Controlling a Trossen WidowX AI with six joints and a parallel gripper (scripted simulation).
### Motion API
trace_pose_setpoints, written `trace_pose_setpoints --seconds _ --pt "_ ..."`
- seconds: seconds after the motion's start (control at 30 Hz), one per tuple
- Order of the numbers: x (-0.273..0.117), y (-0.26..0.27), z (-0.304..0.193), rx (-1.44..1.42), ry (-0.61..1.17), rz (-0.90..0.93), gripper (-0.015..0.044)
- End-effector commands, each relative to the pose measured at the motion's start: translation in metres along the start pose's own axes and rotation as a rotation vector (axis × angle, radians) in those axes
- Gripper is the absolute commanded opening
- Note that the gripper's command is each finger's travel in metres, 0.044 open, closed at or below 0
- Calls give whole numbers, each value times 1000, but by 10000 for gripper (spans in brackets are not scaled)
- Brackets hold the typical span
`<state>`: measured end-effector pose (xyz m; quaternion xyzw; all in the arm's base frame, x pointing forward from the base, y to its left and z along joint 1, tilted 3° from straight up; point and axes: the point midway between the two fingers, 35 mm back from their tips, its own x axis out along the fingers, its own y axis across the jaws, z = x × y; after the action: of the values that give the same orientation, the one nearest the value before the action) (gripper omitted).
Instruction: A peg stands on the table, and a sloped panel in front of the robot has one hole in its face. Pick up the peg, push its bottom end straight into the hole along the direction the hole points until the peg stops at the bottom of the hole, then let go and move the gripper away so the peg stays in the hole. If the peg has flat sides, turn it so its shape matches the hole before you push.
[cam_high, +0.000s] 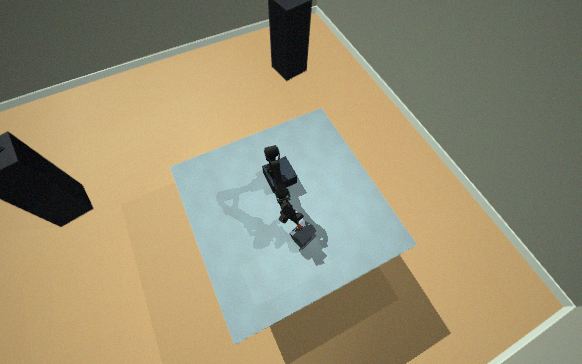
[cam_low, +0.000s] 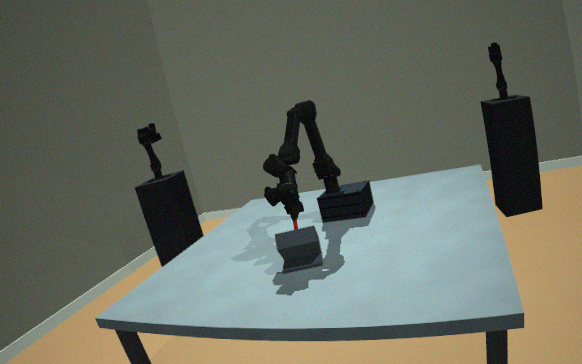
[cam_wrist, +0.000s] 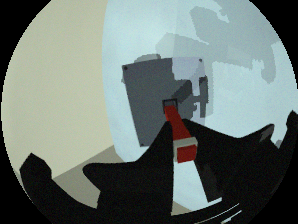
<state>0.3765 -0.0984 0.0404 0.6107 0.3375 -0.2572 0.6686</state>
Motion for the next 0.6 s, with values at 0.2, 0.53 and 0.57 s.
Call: trace_pose_setpoints --seconds 0.2,0.53,0.57 --pt "1 0 0 0 0 0 0" --pt "1 -2 0 0 0 0 0" --pt "2 -2 0 0 0 0 0"
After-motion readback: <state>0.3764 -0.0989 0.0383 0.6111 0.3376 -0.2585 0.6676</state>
